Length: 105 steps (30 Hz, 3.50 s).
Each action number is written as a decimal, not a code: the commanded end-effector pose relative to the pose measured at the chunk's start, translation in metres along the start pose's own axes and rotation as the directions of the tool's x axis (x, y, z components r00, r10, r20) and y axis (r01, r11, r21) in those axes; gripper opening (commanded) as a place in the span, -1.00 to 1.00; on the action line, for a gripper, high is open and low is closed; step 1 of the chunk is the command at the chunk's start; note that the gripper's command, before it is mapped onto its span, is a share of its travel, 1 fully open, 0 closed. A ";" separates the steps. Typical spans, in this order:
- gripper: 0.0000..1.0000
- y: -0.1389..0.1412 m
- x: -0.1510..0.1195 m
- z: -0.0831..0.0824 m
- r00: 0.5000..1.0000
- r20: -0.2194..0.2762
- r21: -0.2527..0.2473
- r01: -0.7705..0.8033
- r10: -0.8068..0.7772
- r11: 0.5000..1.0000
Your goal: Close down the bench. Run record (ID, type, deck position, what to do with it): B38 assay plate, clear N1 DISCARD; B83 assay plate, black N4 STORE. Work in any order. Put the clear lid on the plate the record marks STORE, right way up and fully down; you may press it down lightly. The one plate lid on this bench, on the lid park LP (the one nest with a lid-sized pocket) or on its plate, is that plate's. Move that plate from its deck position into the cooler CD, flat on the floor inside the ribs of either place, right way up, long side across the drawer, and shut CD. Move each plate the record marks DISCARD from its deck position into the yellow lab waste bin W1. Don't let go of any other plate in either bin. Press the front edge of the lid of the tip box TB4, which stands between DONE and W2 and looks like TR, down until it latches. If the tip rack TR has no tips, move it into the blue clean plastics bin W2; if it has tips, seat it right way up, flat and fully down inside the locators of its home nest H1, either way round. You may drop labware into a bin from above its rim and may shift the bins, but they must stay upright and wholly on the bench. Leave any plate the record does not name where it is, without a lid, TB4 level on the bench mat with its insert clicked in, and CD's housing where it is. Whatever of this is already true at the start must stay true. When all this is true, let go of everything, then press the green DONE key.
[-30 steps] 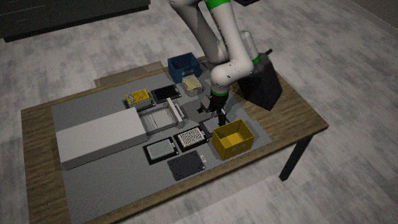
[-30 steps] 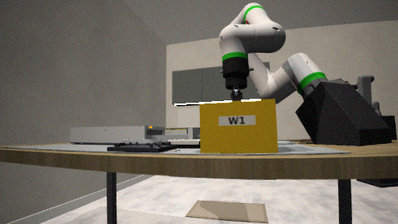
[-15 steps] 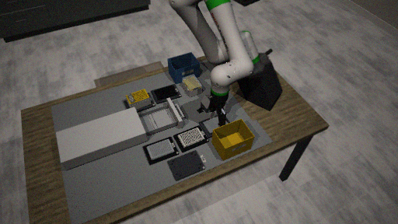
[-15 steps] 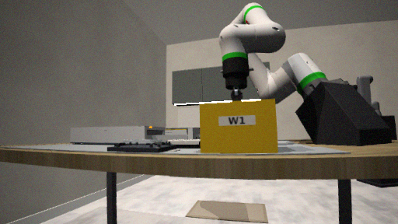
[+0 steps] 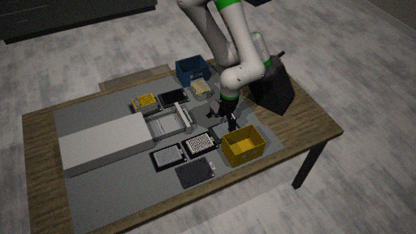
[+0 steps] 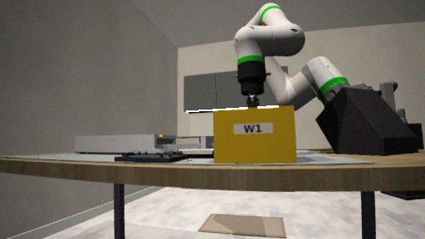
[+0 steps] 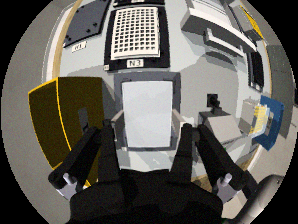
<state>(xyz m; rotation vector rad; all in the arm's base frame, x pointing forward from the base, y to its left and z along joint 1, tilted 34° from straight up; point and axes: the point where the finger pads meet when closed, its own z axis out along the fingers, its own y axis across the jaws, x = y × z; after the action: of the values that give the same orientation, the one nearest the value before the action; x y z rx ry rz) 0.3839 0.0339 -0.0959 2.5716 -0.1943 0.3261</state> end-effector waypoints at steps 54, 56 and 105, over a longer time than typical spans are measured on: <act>-1.00 0.000 0.000 -0.038 1.000 0.000 0.000 0.000 0.000 1.000; -1.00 0.000 0.000 -0.041 1.000 0.000 0.000 0.000 0.000 1.000; -1.00 0.000 0.000 -0.098 1.000 0.000 0.000 0.000 0.000 1.000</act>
<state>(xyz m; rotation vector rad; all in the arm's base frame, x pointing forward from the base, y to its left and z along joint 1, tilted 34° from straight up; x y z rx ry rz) 0.3655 0.0845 -0.0166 2.5717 -0.1942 0.3261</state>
